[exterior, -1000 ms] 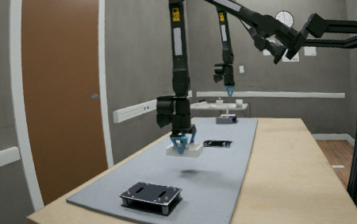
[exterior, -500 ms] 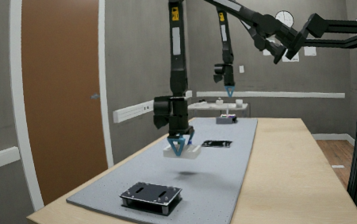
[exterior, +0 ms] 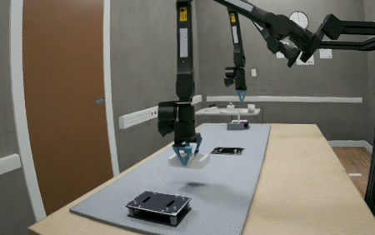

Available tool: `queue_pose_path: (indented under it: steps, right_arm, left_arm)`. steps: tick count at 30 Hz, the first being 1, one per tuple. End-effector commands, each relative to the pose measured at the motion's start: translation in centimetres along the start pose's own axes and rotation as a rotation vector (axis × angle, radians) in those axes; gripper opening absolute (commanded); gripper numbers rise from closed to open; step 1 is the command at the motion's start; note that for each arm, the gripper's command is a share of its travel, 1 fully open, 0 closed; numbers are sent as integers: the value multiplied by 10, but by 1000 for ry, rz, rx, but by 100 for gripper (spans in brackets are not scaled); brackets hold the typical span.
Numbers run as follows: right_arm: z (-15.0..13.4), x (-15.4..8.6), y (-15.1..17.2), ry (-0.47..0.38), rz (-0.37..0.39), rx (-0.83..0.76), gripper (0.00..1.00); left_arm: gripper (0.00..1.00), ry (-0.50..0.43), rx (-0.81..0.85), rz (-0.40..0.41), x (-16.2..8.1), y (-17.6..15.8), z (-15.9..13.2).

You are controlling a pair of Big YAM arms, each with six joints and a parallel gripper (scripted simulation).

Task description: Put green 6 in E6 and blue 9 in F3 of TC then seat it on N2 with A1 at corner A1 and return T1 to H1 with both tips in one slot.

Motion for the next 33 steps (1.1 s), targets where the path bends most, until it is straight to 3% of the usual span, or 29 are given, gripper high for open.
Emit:
queue_pose_path:
  steps: [1, 12, 15, 18, 33]
  right_arm:
    - [2, -1, 0, -7, -2, 7, 24]
    - [2, -1, 0, -7, -2, 7, 24]
    - [2, -1, 0, -7, -2, 7, 24]
    - [2, -1, 0, -7, -2, 7, 24]
    - [2, -1, 0, -7, -2, 7, 24]
  left_arm:
    - [0, 15, 5, 6, 5, 11, -2]
    - [0, 8, 5, 7, 3, 30, 2]
    - [0, 2, 21, -12, 6, 18, 5]
    - [0, 14, 4, 6, 4, 36, 0]
    - [0, 9, 12, -4, 6, 51, 5]
Point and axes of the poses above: on each arm, the point where the finger pads meet when closed, its own x axis out along the fingers, its own y axis across the jaws, z = x × y, the point moved 10 cm from there along -x, back along the fingers, and after that the axes turned 2 degrees about -x, right-handed, at the moved point
